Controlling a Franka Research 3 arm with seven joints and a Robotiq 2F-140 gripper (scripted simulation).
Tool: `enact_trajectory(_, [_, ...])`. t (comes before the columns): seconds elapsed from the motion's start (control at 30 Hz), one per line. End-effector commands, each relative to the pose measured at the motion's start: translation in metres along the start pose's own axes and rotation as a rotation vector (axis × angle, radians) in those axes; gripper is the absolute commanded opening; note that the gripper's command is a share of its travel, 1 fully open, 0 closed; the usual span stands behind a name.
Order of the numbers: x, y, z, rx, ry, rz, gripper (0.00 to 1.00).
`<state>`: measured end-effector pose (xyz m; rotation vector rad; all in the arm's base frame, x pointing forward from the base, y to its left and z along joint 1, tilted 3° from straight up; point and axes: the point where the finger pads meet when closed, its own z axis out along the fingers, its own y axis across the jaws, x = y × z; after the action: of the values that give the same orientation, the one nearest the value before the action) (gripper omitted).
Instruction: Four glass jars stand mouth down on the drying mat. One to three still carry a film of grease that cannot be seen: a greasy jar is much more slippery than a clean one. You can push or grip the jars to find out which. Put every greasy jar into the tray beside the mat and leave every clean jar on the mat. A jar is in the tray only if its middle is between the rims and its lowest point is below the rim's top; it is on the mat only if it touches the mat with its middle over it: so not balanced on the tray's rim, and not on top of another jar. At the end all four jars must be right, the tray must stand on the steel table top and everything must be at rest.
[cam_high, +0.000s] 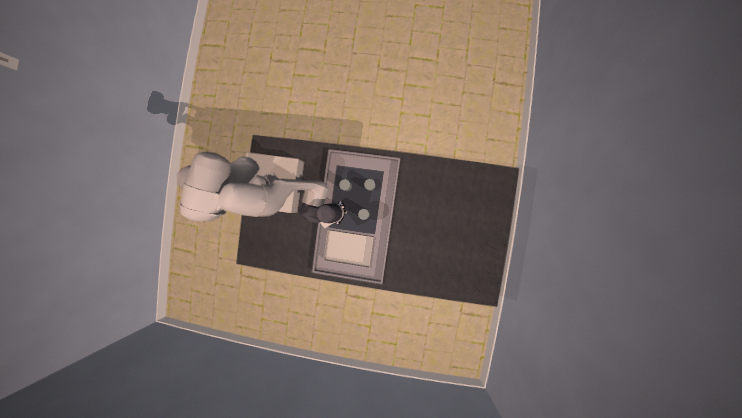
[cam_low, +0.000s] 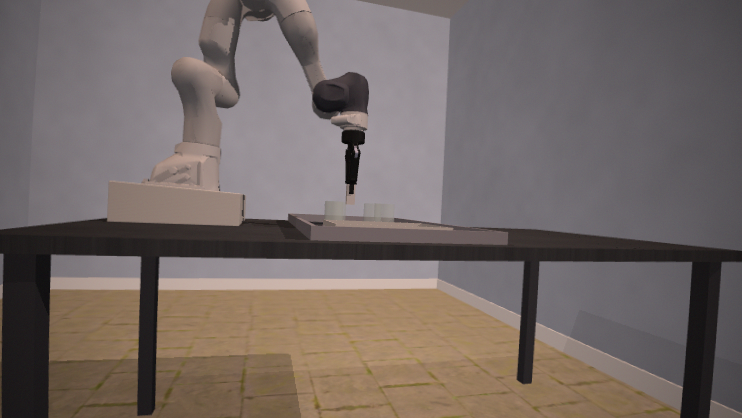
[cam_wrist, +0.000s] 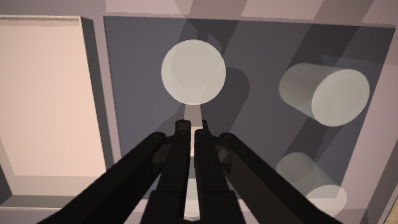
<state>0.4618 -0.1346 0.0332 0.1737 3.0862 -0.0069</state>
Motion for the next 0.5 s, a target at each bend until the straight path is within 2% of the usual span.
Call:
enact_trajectory(0.0, [0.0014,0.0005,-0.0008,-0.001,0.002,-0.006,0.0])
enact_trajectory(0.47, [-0.002,0.0005,-0.0002,-0.001,0.002,-0.006,0.0])
